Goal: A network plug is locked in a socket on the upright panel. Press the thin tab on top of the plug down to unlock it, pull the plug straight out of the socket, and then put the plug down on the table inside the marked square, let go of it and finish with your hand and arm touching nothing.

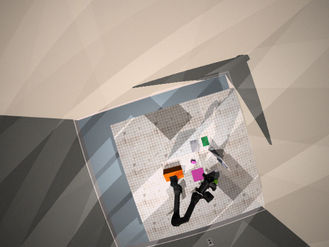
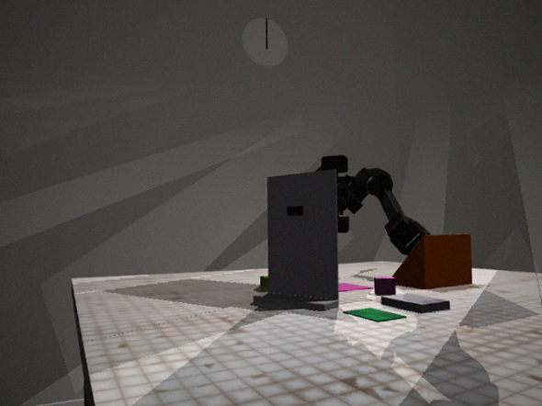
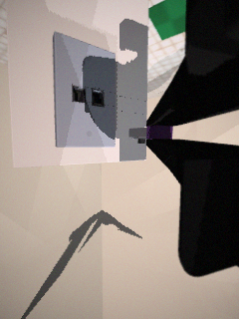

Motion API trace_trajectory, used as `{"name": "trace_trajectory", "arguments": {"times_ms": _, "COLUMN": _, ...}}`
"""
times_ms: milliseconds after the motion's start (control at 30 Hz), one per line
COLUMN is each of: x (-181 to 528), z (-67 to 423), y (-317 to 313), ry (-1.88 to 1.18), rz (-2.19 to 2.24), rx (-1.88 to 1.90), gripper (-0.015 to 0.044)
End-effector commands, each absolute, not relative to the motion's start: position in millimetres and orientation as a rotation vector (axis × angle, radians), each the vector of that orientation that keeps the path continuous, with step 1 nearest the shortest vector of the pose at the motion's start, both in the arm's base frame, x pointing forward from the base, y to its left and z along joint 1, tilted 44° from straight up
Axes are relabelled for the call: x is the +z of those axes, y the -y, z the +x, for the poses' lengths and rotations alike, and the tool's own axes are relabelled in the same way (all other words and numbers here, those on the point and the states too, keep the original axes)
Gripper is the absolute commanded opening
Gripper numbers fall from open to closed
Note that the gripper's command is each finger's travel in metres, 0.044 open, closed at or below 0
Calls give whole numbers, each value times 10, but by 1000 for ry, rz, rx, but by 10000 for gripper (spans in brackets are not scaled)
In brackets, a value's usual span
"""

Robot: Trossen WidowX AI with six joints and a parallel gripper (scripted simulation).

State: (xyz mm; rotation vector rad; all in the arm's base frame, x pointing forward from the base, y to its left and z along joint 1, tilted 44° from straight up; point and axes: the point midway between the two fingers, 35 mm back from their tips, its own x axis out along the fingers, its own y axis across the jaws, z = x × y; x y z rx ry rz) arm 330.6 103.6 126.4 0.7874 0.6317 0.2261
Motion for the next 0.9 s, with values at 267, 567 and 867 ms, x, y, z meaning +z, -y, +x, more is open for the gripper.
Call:
{"name": "trace_trajectory", "arguments": {"times_ms": 267, "x": 1157, "z": 3230, "y": -963, "ry": -673, "rz": 867, "rx": 44, "gripper": 0}}
{"name": "trace_trajectory", "arguments": {"times_ms": 567, "x": 881, "z": 3106, "y": -740, "ry": -697, "rz": 952, "rx": -253, "gripper": 0}}
{"name": "trace_trajectory", "arguments": {"times_ms": 867, "x": 694, "z": 2928, "y": -489, "ry": -651, "rz": 991, "rx": -536, "gripper": 0}}
